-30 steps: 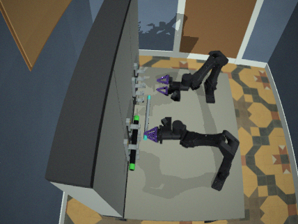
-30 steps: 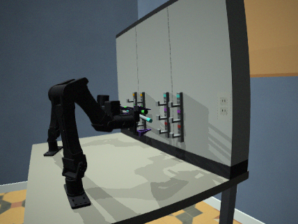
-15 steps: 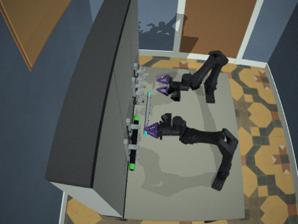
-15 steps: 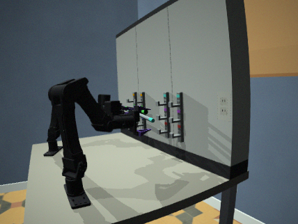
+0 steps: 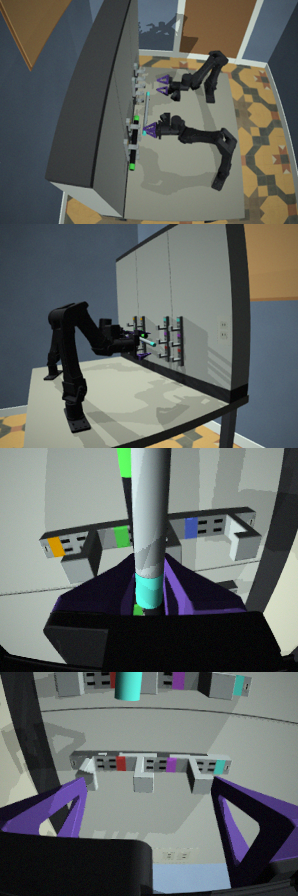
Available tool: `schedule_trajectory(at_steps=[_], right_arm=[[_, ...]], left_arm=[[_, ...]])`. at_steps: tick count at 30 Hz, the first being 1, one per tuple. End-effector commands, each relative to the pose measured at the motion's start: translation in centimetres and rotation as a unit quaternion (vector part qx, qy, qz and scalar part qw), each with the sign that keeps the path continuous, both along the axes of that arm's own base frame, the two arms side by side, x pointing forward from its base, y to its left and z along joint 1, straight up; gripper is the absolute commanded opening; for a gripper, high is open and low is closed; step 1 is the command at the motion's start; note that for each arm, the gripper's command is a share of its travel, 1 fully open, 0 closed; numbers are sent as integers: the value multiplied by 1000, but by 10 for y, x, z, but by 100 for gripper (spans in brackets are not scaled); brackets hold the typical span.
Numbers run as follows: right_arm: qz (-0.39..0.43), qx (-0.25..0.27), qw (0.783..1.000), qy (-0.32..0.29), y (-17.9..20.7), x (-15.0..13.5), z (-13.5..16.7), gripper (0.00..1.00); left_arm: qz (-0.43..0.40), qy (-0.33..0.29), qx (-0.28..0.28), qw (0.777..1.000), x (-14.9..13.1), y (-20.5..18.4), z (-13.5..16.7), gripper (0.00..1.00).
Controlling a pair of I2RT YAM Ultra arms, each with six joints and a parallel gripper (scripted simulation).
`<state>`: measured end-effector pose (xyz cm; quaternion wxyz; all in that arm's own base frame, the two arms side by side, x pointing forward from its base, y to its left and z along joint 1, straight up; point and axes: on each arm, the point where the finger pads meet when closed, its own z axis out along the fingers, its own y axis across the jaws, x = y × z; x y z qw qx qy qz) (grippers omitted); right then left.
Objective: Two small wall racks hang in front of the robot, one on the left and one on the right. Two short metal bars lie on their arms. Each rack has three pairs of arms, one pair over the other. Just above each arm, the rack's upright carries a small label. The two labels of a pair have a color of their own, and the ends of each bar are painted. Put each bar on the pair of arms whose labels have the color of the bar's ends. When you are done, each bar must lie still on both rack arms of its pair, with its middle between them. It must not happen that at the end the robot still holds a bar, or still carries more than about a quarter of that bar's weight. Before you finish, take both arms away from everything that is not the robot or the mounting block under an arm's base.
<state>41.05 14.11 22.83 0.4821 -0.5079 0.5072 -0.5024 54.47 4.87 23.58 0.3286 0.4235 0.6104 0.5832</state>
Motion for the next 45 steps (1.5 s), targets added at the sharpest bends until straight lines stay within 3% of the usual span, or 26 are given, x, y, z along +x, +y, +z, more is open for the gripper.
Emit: schedule_trajectory(at_steps=[1,45], right_arm=[[3,10,1000,-15,6,-2,9,100],[3,10,1000,-15,36,-6,15,100]], left_arm=[[4,-67,-19,998,8,1,43,0],[4,-67,-19,998,8,2,45,0]])
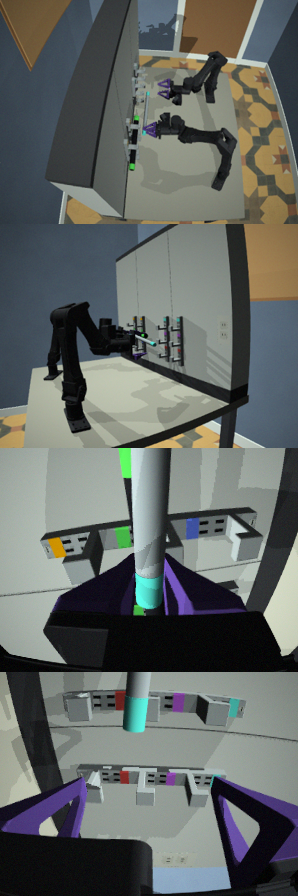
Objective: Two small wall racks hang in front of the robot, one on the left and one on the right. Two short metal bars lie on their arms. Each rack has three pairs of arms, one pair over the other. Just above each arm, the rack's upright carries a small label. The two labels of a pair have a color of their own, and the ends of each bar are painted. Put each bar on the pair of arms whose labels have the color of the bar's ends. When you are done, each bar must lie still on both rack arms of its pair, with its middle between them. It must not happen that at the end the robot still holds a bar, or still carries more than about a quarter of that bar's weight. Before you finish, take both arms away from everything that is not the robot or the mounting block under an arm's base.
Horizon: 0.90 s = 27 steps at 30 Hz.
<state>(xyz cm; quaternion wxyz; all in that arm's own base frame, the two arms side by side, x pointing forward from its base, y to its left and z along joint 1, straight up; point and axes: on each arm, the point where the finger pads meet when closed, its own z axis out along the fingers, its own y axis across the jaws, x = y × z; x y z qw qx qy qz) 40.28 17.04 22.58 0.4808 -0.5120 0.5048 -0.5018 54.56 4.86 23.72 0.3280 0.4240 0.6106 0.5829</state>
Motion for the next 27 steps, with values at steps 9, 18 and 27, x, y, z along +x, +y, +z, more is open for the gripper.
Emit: schedule_trajectory(at_steps=[9,18,27], right_arm=[[0,14,1000,-17,12,1,16,100],[0,14,1000,-17,19,0,11,100],[0,14,1000,-17,24,0,11,100]], left_arm=[[4,-68,-20,997,8,2,44,0],[4,-68,-20,997,8,2,44,0],[4,-68,-20,997,8,2,44,0]])
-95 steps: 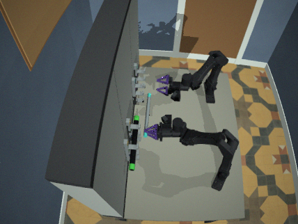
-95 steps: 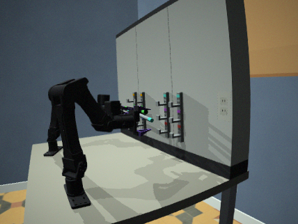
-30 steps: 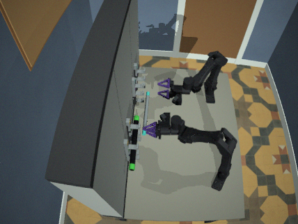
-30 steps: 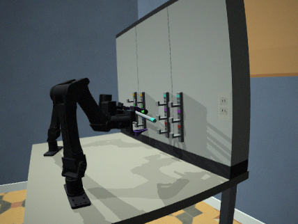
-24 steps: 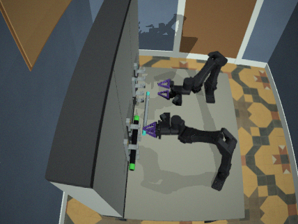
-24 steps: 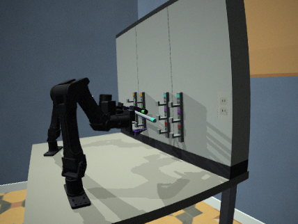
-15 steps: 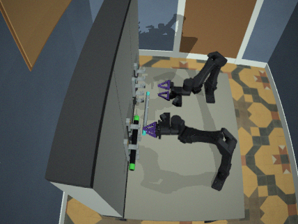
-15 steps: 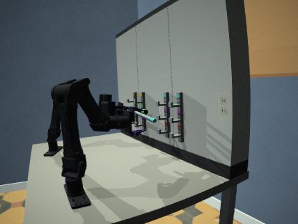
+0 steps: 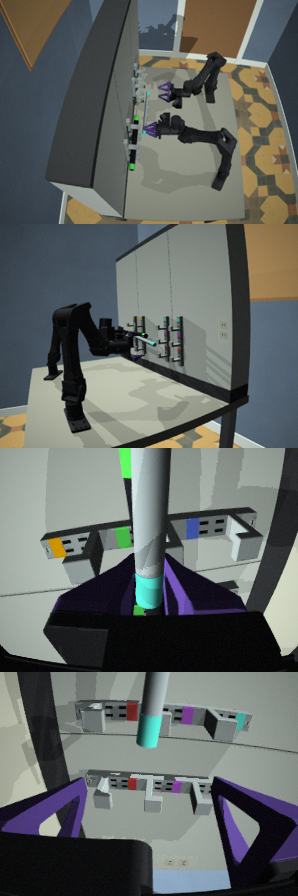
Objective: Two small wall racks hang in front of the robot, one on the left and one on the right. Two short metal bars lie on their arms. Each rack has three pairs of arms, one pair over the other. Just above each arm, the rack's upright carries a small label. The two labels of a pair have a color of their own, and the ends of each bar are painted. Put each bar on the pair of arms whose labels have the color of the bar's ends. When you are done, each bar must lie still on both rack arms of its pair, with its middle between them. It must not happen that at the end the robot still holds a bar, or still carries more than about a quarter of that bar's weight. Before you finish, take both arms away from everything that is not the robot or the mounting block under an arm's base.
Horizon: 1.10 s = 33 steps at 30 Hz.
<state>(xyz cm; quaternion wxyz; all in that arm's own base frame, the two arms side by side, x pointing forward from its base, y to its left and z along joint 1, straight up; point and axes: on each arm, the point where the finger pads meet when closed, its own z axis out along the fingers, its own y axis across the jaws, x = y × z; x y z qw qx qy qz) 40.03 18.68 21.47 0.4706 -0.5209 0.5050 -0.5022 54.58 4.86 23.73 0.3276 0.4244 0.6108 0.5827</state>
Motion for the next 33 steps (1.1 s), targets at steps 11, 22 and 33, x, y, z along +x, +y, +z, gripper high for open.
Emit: schedule_trajectory(at_steps=[11,22,33], right_arm=[[1,24,999,-27,15,1,23,100],[1,24,999,-27,23,0,18,100],[1,24,999,-27,28,0,17,100]], left_arm=[[4,-68,-20,997,7,2,44,0],[4,-69,-20,997,7,2,45,0],[4,-69,-20,997,7,3,45,0]])
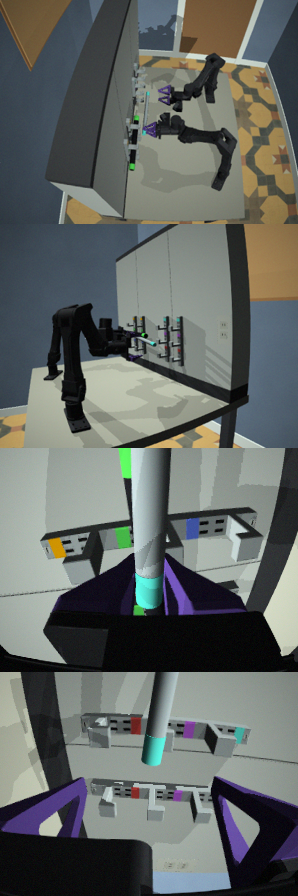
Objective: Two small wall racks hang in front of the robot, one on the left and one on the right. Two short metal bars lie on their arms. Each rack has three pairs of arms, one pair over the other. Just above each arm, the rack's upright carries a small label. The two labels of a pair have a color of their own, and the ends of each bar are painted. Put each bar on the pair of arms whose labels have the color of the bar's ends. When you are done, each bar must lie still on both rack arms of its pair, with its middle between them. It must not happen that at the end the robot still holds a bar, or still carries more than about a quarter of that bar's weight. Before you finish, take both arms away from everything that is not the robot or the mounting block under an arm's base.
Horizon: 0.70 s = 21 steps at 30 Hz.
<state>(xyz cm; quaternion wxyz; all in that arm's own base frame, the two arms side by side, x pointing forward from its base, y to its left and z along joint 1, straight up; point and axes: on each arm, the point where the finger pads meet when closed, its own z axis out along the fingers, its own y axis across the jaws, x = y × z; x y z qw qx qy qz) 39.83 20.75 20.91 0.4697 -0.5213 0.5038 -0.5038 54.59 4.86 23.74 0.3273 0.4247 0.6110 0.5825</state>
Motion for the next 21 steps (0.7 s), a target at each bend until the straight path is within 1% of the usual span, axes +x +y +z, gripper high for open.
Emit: schedule_trajectory(at_steps=[1,21], right_arm=[[1,26,999,-26,8,2,22,100],[1,26,999,-26,12,3,22,100]], left_arm=[[4,-69,-20,997,7,3,45,0],[4,-69,-20,997,6,6,45,0]])
